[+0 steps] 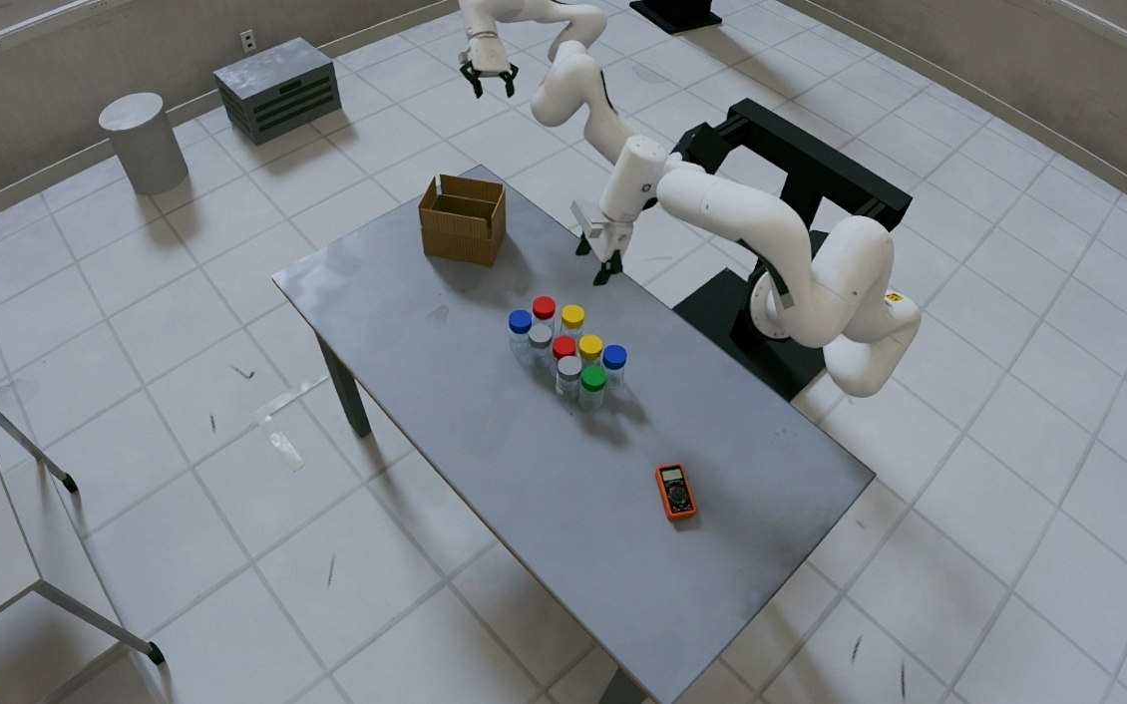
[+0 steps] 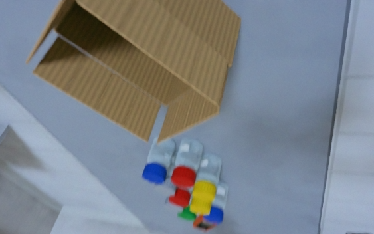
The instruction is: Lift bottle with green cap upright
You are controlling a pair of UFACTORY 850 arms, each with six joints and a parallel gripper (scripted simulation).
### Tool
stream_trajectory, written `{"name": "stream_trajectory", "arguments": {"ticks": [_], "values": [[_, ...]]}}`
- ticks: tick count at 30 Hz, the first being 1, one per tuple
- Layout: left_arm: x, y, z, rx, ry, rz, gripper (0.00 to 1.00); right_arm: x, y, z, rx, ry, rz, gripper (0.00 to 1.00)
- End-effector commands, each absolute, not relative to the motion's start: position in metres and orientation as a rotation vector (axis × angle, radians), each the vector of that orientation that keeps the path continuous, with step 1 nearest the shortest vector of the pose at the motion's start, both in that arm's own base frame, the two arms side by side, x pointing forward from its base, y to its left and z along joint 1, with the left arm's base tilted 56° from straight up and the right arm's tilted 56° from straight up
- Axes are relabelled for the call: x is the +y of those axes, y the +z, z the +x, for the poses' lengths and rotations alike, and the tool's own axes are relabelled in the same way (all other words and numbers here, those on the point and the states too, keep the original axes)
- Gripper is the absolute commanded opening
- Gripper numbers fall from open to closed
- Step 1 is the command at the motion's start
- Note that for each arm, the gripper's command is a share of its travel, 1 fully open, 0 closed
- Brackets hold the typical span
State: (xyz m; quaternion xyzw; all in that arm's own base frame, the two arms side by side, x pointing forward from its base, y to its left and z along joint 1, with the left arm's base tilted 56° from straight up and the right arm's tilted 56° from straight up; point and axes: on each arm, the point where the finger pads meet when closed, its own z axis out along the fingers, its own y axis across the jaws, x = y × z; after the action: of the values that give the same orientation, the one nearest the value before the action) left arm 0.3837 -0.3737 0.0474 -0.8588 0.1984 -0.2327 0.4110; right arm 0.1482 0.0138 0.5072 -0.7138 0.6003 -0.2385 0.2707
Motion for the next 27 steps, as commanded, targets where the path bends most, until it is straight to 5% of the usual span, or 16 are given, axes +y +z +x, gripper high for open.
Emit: {"name": "stream_trajectory", "arguments": {"ticks": [1, 27], "values": [[-0.376, 0.044, 0.363, 0.474, -0.519, -2.162, 1.00, 0.022, 0.501, 0.134, 1.557, -0.589, -1.888, 1.00], [-0.376, 0.044, 0.362, 0.383, -0.268, -2.151, 1.00, 0.057, 0.484, 0.094, 1.312, -0.426, -1.761, 1.00]]}}
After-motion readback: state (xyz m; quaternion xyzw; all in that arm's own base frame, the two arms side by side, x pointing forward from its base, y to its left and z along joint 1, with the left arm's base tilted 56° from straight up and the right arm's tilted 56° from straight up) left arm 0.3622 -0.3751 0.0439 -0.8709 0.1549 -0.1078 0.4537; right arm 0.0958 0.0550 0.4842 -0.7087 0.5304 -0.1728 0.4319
